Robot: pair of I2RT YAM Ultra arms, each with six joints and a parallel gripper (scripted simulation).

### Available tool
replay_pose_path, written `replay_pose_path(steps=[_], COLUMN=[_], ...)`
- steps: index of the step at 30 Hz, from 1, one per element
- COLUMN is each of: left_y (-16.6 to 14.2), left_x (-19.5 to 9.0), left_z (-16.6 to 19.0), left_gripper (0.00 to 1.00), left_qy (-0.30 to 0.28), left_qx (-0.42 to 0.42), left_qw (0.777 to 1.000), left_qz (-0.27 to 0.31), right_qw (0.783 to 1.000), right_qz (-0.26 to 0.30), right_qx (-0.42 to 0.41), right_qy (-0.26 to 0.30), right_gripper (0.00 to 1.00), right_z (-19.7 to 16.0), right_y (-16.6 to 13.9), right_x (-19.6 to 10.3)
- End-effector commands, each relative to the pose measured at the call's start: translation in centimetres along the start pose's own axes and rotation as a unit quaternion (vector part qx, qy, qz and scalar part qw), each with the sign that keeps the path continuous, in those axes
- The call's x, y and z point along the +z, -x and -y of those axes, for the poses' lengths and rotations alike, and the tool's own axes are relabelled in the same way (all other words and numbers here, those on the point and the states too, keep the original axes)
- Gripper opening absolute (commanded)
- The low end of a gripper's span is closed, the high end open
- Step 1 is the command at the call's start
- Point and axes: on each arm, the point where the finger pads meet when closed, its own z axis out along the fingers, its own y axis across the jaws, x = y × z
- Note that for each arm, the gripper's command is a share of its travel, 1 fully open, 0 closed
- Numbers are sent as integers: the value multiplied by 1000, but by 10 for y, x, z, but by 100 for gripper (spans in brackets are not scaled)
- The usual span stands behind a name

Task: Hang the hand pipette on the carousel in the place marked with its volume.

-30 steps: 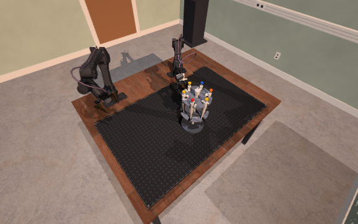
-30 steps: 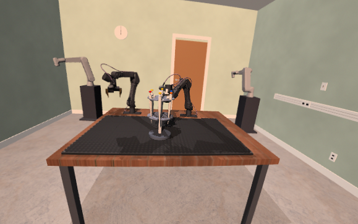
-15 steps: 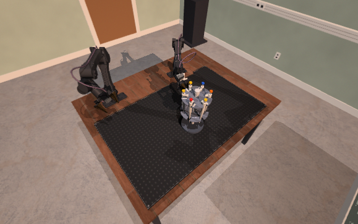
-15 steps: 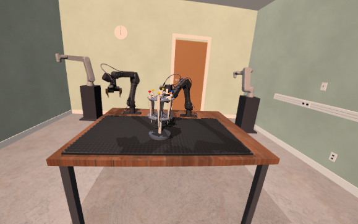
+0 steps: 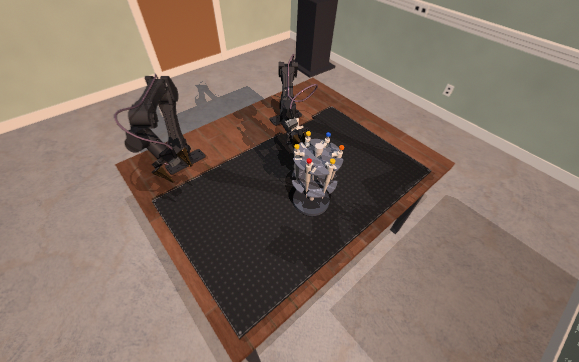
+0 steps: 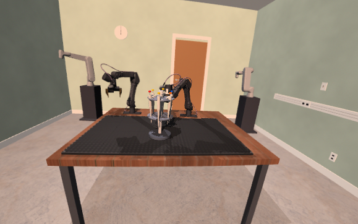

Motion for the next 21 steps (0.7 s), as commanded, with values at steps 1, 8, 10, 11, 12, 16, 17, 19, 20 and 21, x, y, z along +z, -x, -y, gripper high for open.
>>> replay_pose_path(steps=[1,8,10,11,12,16,17,19,20,21], left_y=[34,34,34,34,34,34,18,17,16,16], left_x=[2,2,2,2,2,2,3,3,3,3], left_z=[-11,-11,-11,-11,-11,-11,1,2,2,2], left_gripper=[12,12,12,12,12,12,12,12,12,12], left_qy=[17,17,17,17,17,17,25,62,80,80], left_qx=[-14,-14,-14,-14,-14,-14,-6,-6,-6,-6], left_qw=[999,999,999,999,999,999,999,998,997,997], left_qz=[35,35,35,35,35,35,18,15,15,15], right_qw=[1000,1000,1000,1000,1000,1000,1000,1000,1000,1000], right_qz=[13,13,13,13,13,13,13,13,13,13], right_qx=[-7,-7,-7,-7,-7,-7,-7,-7,-7,-7], right_qy=[-3,-3,-3,-3,-3,-3,-3,-3,-3,-3], right_gripper=[100,100,100,100,100,100,100,100,100,100], right_z=[4,4,4,4,4,4,4,4,4,4], right_y=[7,7,7,7,7,7,7,7,7,7], right_x=[-3,-3,-3,-3,-3,-3,-3,-3,-3,-3])
